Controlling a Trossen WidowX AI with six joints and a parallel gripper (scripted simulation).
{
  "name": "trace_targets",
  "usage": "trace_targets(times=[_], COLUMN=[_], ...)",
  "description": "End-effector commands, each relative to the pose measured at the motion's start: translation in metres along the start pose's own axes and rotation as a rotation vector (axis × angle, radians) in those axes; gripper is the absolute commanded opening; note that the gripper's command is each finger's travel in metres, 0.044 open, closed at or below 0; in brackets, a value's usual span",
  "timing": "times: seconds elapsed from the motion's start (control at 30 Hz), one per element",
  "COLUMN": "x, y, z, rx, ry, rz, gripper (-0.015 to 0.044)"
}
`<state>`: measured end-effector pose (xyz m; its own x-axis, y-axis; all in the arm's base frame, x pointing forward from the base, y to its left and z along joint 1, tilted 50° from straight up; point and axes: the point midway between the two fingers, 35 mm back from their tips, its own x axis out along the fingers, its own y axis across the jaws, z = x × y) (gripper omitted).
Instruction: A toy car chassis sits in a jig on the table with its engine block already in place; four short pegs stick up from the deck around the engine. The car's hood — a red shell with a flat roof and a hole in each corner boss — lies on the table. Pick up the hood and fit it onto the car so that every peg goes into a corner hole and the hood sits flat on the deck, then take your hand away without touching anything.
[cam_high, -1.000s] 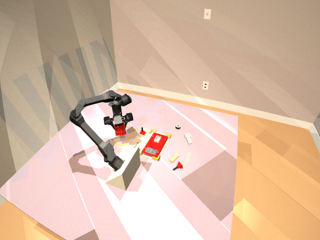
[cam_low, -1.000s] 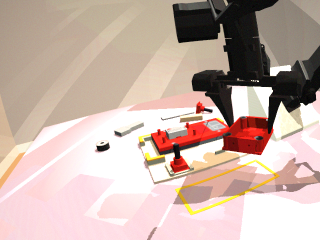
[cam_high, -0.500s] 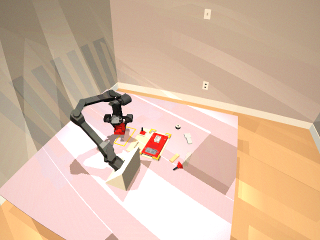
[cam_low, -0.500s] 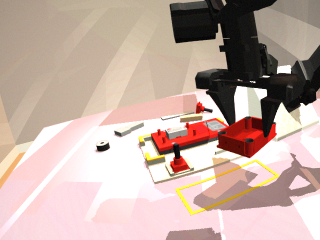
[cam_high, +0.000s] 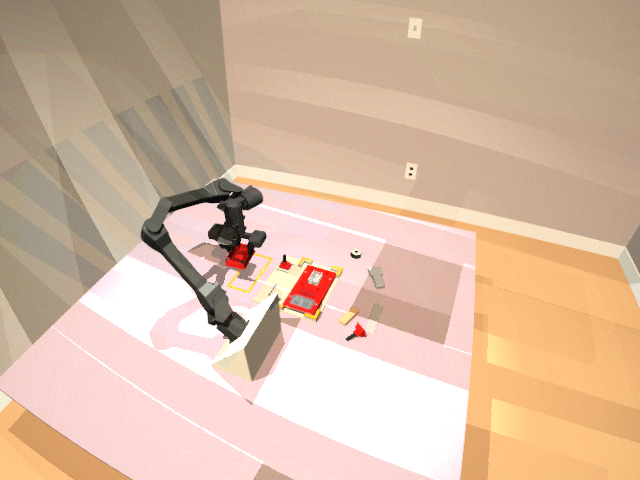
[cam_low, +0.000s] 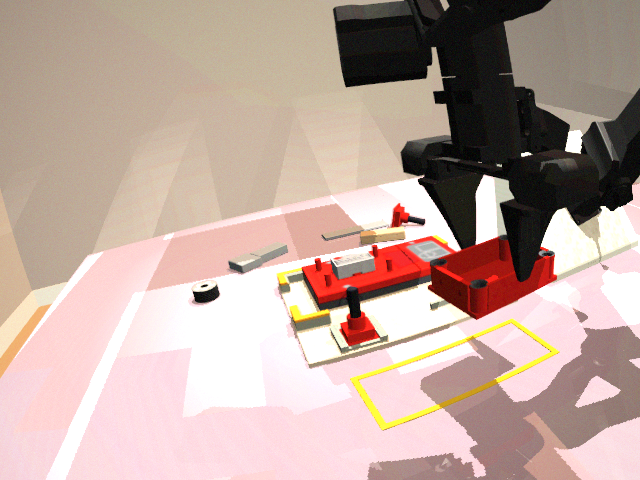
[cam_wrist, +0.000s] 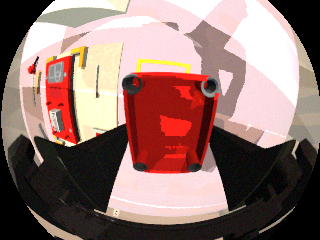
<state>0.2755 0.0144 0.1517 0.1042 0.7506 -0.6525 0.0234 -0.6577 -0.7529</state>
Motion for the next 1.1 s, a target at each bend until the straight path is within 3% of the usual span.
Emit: trace_targets(times=[0.0, 0.23, 0.73, 0.9, 1.07], x=[0.000, 0.004, 0.073, 0.080, 0.078], y=[-0.002, -0.001, -0.002, -0.003, -0.002], z=[-0.002, -0.003, -0.004, -0.003, -0.003], rx=[0.067, 0.093, 0.092, 0.092, 0.088], ry=[0.002, 0.002, 0.003, 0.003, -0.003], rz=[-0.004, -0.003, -0.005, -0.008, -0.002], gripper=[0.0000, 0.0000, 0.0000, 0.0000, 0.0131])
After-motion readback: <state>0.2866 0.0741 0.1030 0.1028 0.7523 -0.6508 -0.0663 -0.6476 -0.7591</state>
